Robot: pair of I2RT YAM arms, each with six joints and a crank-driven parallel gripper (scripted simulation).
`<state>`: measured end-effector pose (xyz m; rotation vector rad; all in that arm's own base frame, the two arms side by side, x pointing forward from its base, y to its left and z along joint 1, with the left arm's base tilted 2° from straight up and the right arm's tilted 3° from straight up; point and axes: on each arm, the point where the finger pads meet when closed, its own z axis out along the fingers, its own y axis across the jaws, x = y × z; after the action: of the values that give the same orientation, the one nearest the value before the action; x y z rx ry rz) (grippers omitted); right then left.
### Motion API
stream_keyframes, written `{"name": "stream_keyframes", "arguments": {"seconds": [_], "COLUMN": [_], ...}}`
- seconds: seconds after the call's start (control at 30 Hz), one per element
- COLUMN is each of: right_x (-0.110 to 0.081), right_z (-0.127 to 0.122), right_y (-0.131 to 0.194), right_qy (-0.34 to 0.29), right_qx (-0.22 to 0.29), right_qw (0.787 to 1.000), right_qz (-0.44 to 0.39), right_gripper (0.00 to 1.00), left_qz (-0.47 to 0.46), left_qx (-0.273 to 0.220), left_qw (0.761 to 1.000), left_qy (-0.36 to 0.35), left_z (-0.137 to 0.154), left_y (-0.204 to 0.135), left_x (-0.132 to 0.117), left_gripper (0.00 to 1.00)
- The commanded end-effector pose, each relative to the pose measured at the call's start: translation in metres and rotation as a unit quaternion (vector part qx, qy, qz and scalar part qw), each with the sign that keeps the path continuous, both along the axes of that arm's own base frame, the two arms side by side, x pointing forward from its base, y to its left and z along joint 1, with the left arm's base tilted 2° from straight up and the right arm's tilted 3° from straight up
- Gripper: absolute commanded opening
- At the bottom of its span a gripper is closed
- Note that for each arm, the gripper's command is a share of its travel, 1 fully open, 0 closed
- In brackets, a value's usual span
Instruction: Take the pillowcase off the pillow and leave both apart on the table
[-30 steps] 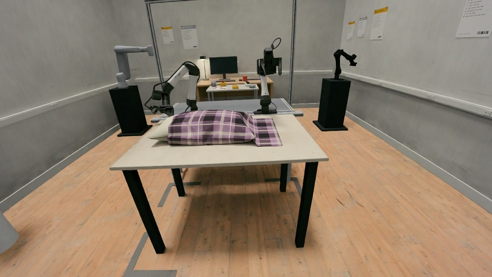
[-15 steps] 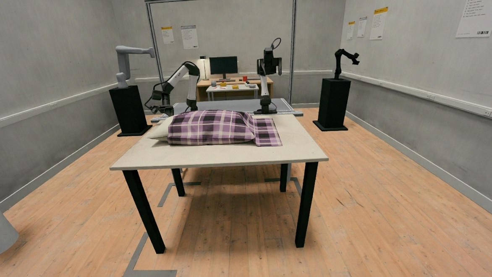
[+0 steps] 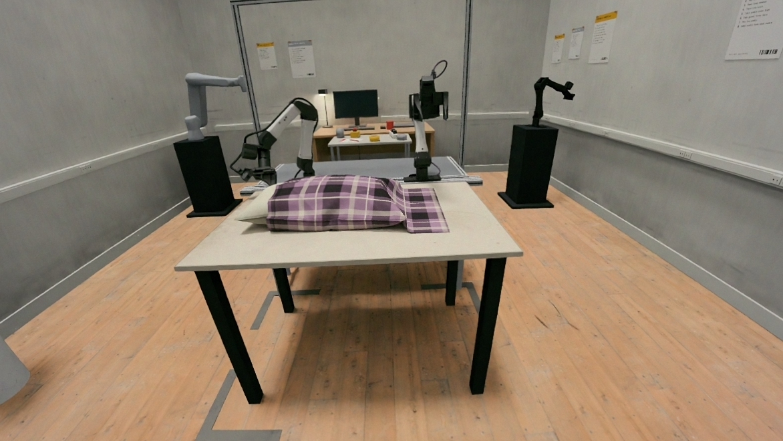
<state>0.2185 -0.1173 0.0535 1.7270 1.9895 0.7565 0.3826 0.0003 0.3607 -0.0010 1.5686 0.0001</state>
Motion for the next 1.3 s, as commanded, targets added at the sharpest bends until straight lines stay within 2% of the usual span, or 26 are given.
{"name": "stream_keyframes", "arguments": {"seconds": [0.0,0.03,0.13,0.3,0.37,0.47,1.27], "right_x": [-0.001,0.005,0.005,0.004,0.003,0.004,0.003], "right_z": [-0.008,0.002,0.015,0.018,0.011,0.023,0.042], "right_y": [0.001,-0.009,-0.009,-0.009,-0.008,-0.01,-0.013], "right_qy": [0.009,-0.002,-0.009,-0.009,0.002,-0.01,-0.01], "right_qx": [0.008,-0.008,-0.021,-0.021,-0.003,-0.023,-0.023], "right_qw": [1.0,1.0,1.0,1.0,1.0,1.0,1.0], "right_qz": [-0.004,-0.004,-0.004,-0.004,-0.004,-0.005,-0.003], "right_gripper": [0.01,0.01,0.01,0.01,0.01,0.01,0.01], "left_qz": [0.003,0.003,0.003,0.003,0.003,0.003,0.003], "left_qx": [0.001,0.001,0.001,0.001,0.001,0.001,0.001], "left_qw": [1.0,1.0,1.0,1.0,1.0,1.0,1.0], "left_qy": [-0.03,-0.03,-0.03,-0.03,-0.03,-0.03,-0.03], "left_z": [0.024,0.024,0.024,0.024,0.024,0.024,0.024], "left_y": [0.001,0.001,0.001,0.001,0.001,0.001,0.001], "left_x": [-0.001,-0.001,-0.001,-0.001,-0.001,-0.001,-0.001], "left_gripper": [1.0,1.0,1.0,1.0,1.0,1.0,1.0]}}
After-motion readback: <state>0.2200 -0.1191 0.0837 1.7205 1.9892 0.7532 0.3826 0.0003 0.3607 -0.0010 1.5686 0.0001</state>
